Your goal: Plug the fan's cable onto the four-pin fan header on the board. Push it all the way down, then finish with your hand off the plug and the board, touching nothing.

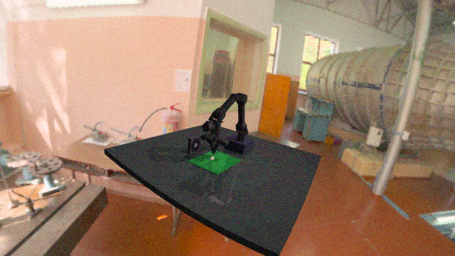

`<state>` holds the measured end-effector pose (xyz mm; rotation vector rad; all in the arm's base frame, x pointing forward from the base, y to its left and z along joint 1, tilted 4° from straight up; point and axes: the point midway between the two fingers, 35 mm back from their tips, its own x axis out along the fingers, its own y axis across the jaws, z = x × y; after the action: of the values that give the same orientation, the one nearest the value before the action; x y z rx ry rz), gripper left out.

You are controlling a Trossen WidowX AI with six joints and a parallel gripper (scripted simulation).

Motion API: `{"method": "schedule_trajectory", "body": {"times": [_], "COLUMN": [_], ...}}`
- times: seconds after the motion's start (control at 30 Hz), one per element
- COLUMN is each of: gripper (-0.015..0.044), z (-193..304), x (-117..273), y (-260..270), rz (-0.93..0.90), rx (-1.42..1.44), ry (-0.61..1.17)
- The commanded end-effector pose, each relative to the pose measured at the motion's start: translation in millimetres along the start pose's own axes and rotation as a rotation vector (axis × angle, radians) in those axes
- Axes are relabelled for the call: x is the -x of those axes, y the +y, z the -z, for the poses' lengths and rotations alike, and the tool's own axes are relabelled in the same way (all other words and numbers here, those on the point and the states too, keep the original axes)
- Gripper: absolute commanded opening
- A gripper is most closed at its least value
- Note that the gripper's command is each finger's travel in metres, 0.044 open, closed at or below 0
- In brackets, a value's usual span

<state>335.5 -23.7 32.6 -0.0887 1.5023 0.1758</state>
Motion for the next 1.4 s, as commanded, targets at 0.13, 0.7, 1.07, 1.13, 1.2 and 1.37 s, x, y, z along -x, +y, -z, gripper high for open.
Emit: {"method": "schedule_trajectory", "body": {"times": [0.13,0.7,1.07,1.13,1.2,1.37], "gripper": [0.0,0.0,0.0,0.0,0.0,0.0], "z": [-1.4,-7.3,-8.9,-8.8,-8.8,-8.8], "x": [0.0,2.2,-17.1,-19.8,-19.8,-19.8], "y": [-6.1,-7.2,-7.2,-7.2,-7.2,-7.2], "rz": [-0.002,-0.002,-0.003,-0.003,-0.003,-0.003], "rx": [-0.231,-0.242,-0.236,-0.236,-0.236,-0.236], "ry": [-0.003,-0.004,-0.004,-0.004,-0.004,-0.004]}}
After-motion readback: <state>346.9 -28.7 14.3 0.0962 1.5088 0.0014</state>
